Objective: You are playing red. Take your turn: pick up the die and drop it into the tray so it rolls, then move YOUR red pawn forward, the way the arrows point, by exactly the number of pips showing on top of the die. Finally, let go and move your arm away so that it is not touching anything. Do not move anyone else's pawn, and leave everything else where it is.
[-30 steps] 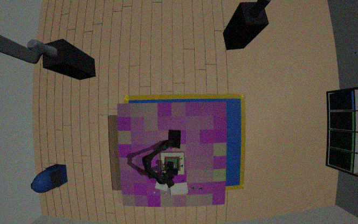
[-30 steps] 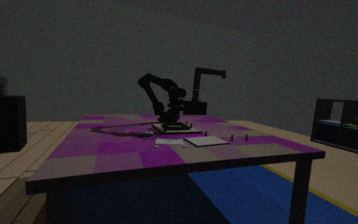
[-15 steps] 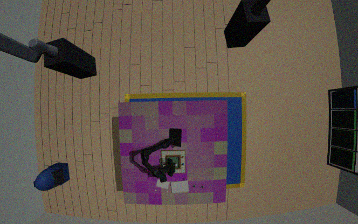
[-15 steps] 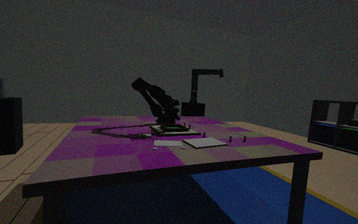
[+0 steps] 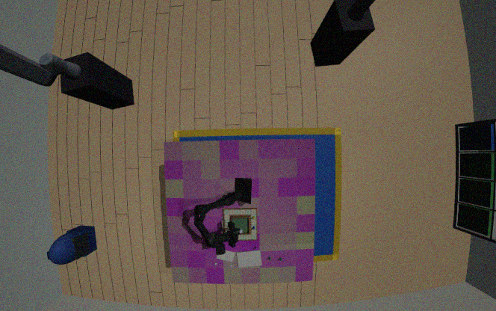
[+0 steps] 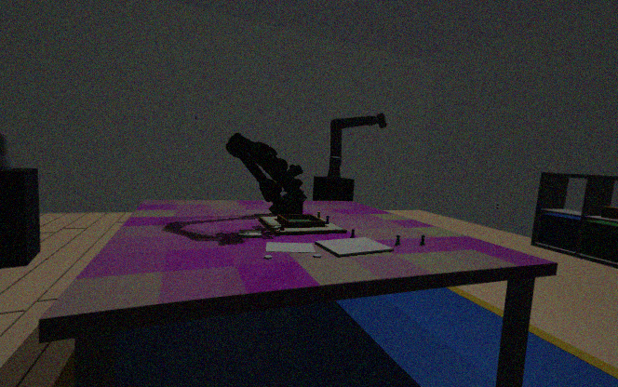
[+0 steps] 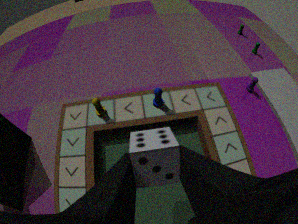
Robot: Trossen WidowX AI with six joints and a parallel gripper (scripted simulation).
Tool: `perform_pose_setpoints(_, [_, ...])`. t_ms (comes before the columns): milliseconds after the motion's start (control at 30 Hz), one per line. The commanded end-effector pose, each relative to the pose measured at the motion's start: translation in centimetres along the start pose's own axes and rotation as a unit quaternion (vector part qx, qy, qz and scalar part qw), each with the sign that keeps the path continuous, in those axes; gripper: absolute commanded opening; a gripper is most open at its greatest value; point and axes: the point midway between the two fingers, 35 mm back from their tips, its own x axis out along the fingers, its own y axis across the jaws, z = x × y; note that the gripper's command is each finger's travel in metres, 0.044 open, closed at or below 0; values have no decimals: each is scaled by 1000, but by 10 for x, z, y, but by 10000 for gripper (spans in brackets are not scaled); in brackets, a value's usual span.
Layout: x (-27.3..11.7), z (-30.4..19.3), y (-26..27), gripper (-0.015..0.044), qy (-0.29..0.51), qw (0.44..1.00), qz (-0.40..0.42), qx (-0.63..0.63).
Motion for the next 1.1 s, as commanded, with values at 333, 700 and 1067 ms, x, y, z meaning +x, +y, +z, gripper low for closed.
perform_pose_setpoints(333, [-5,1,-1,0,-3,1000,-1,-3])
perform_pose_setpoints(700, [-3,0,0,0,0,1000,0,0])
perform_pose_setpoints(1067, [-3,0,0,105,0,1000,0,0])
